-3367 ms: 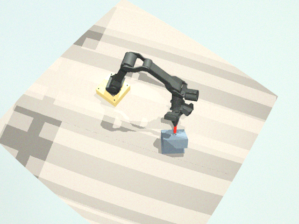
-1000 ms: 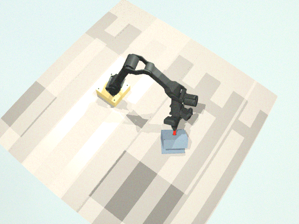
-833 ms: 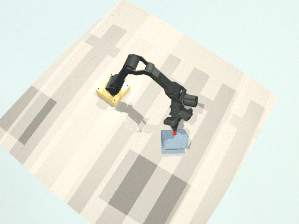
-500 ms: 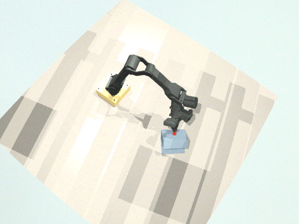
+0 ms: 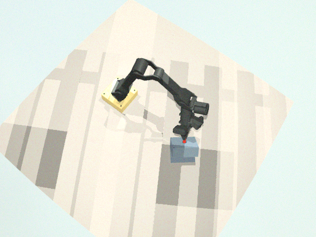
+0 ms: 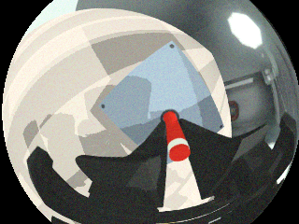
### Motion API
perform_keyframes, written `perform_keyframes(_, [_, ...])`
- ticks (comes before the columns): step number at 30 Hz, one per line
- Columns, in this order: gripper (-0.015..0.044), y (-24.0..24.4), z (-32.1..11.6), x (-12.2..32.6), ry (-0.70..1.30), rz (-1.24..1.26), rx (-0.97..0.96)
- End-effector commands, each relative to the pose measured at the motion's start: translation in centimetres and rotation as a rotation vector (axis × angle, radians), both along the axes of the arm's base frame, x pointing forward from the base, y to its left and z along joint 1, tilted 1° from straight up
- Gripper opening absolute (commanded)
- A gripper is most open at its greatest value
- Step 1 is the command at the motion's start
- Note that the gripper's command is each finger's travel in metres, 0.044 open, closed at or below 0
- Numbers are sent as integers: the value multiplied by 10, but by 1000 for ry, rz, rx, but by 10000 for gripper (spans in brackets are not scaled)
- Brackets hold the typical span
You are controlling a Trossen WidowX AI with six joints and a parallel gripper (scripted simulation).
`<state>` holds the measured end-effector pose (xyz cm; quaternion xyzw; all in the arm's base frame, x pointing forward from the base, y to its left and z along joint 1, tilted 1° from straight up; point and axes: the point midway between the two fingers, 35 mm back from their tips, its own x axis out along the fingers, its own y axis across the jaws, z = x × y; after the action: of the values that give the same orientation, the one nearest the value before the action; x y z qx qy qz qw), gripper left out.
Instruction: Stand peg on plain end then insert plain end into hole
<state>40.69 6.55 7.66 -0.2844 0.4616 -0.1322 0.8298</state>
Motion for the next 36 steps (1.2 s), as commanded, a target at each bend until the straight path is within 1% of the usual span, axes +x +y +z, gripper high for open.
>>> perform_keyframes(1, [26, 0, 0, 0, 0, 0, 0])
perform_keyframes(17, [440, 3, 4, -2, 1, 0, 1])
perform_keyframes(36, [440, 27, 30, -23, 10, 3, 7])
